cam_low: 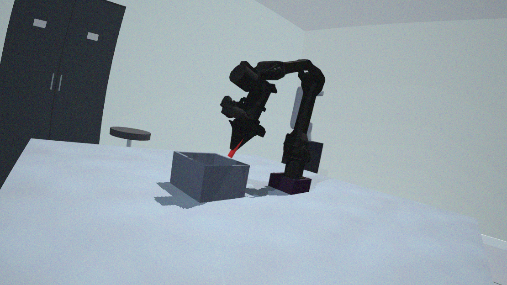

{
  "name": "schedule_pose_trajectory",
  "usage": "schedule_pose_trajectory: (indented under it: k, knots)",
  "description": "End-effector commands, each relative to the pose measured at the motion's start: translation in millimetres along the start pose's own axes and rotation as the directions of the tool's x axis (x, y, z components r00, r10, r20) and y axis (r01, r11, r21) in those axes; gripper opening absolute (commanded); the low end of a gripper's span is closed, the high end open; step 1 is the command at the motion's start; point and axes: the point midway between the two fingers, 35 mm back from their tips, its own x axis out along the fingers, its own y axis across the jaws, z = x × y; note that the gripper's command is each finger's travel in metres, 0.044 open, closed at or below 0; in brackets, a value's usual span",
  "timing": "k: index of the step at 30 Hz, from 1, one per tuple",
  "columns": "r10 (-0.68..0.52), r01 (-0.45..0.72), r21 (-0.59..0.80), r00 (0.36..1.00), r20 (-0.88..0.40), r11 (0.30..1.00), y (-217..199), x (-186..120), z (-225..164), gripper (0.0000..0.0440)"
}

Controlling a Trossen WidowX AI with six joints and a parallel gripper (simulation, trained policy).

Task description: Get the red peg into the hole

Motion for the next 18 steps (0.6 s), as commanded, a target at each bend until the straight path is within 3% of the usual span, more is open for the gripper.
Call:
schedule_pose_trajectory:
  k: [1, 18]
  knots:
    - [-0.003, 0.003, 0.015, 1.000, 0.010, 1.000, 3.4, 6.9, 13.5, 0.0001]
    - [-0.037, 0.039, 0.070, 0.999, -0.021, 0.997, 2.7, 41.0, 46.0, 0.0017]
